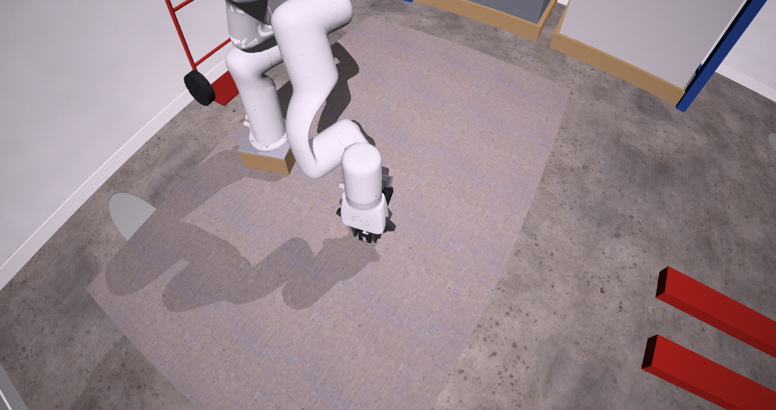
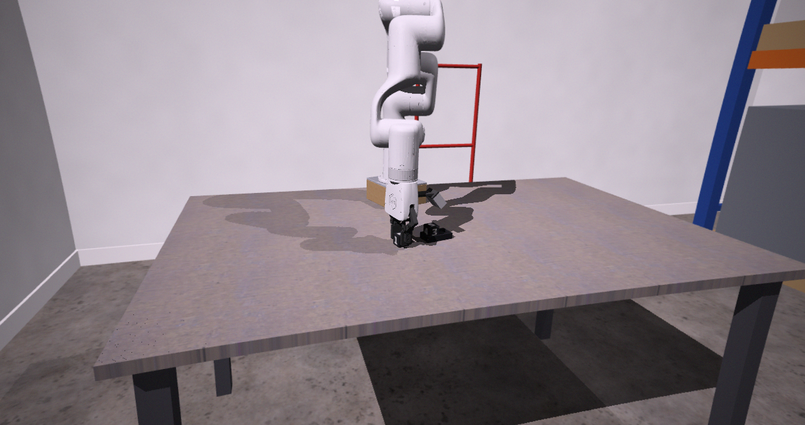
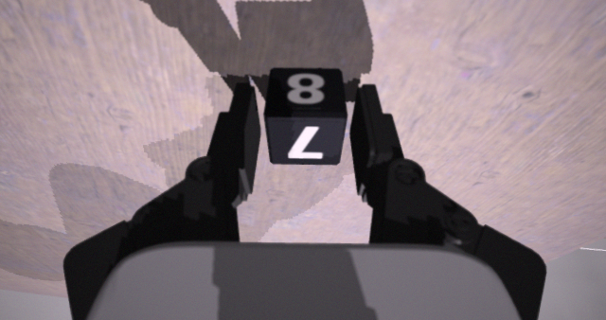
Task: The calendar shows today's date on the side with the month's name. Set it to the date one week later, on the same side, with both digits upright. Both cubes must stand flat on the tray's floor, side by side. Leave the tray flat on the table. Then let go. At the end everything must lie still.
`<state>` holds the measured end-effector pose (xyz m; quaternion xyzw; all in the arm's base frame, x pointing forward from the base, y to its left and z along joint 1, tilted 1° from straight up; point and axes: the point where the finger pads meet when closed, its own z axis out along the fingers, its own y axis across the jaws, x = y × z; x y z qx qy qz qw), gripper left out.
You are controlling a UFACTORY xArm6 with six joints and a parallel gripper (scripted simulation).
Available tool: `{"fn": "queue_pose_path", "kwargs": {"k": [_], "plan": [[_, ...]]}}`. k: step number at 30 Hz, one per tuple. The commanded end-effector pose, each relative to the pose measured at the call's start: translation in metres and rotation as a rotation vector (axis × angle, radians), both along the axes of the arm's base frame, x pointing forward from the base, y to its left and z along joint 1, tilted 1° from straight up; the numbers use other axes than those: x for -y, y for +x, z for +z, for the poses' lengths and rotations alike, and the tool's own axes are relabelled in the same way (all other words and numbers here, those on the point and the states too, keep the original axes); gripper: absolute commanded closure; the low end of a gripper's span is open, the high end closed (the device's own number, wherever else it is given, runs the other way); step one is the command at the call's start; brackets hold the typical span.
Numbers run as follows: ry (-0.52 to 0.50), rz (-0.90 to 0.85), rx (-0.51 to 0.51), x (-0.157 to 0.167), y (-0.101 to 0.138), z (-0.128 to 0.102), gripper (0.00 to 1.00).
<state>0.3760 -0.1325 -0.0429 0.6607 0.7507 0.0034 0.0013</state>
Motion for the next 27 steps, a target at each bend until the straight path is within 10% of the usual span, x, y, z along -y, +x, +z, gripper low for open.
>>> {"fn": "queue_pose_path", "kwargs": {"k": [1, 13, 14, 27], "plan": [[-0.001, 0.0, 0.003, 0.0005, 0.0014, 0.001, 0.51], [-0.001, 0.0, 0.003, 0.0005, 0.0014, 0.001, 0.51], [-0.001, 0.0, 0.003, 0.0005, 0.0014, 0.001, 0.71], [-0.001, 0.0, 0.003, 0.0005, 0.0014, 0.001, 0.71]]}}
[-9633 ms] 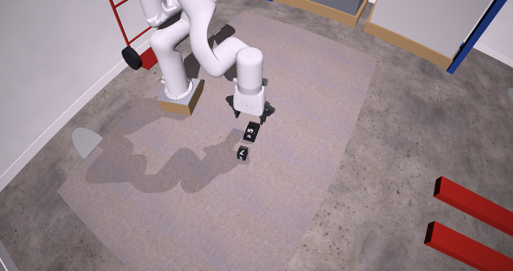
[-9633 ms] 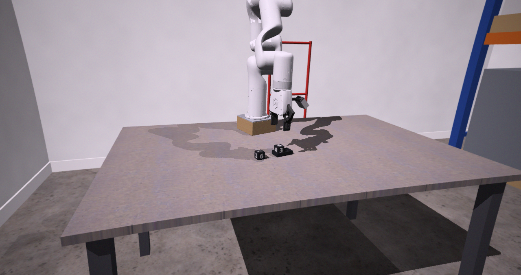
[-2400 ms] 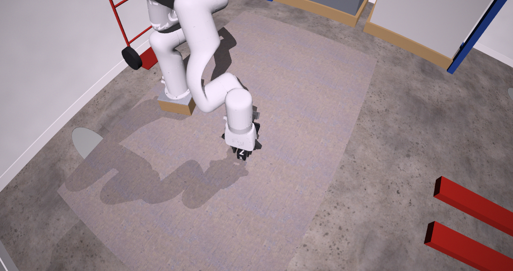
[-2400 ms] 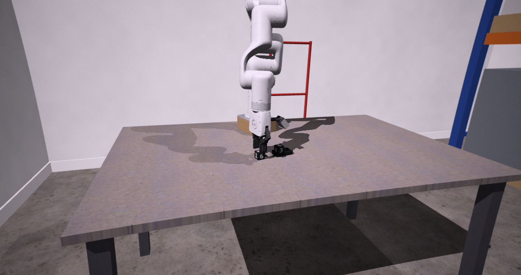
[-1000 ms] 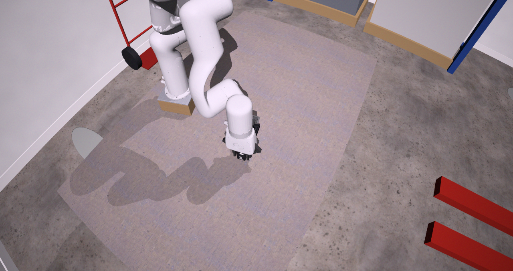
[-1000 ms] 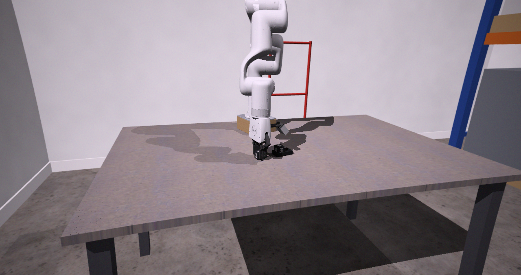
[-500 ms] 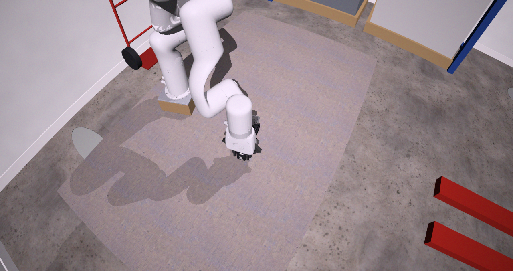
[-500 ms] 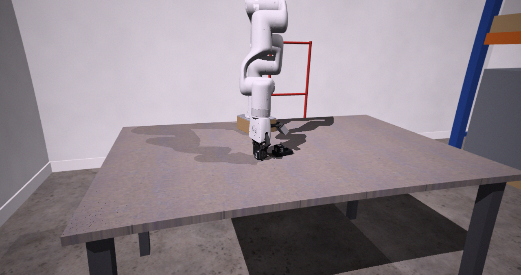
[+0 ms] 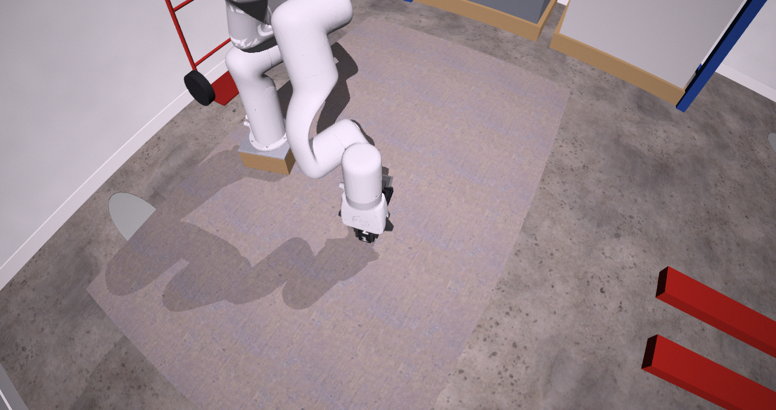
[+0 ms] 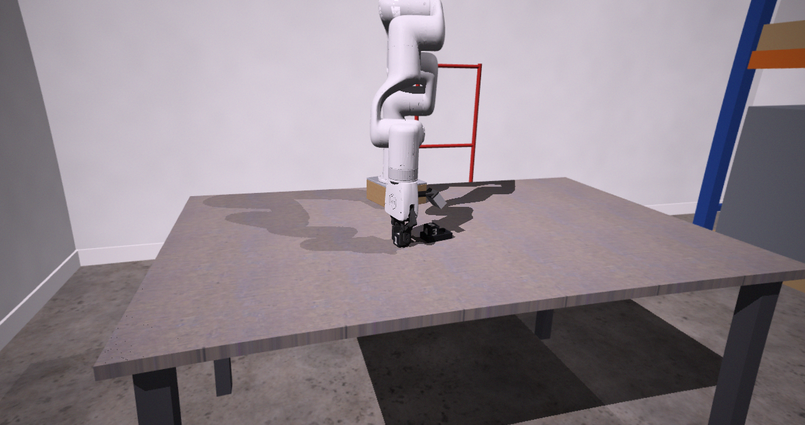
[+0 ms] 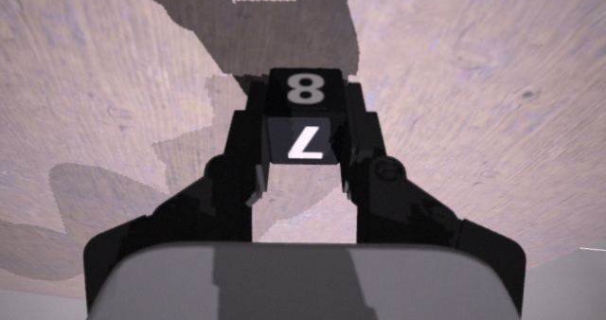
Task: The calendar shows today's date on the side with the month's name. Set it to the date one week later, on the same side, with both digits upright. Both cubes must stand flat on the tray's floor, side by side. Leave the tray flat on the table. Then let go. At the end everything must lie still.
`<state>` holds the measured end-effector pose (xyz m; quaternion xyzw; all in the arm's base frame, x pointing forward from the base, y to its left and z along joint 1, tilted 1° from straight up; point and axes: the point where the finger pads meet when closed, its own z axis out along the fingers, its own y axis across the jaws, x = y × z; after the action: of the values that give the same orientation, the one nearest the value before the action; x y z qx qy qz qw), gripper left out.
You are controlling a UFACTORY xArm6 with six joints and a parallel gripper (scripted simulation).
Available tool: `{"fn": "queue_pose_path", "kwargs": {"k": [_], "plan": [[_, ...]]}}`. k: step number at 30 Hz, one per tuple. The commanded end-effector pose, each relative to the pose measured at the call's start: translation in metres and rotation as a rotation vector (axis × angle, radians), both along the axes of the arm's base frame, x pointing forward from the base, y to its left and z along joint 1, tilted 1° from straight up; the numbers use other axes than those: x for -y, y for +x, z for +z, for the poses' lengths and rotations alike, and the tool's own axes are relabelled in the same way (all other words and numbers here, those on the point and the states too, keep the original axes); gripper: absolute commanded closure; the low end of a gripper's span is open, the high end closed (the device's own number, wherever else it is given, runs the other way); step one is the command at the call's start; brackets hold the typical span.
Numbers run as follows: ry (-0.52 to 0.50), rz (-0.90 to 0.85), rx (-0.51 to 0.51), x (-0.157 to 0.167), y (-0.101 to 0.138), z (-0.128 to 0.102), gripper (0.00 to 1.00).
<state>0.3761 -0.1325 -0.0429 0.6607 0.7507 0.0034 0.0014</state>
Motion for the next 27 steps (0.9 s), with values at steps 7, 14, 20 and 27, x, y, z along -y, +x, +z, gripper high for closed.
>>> {"fn": "queue_pose_path", "kwargs": {"k": [7, 14, 20, 27], "plan": [[-0.001, 0.0, 0.003, 0.0, 0.001, 0.001, 0.71], [-0.001, 0.0, 0.003, 0.0, 0.001, 0.001, 0.71], [-0.001, 0.0, 0.003, 0.0, 0.001, 0.001, 0.71], [-0.001, 0.0, 0.003, 0.0, 0.001, 0.015, 0.71]]}}
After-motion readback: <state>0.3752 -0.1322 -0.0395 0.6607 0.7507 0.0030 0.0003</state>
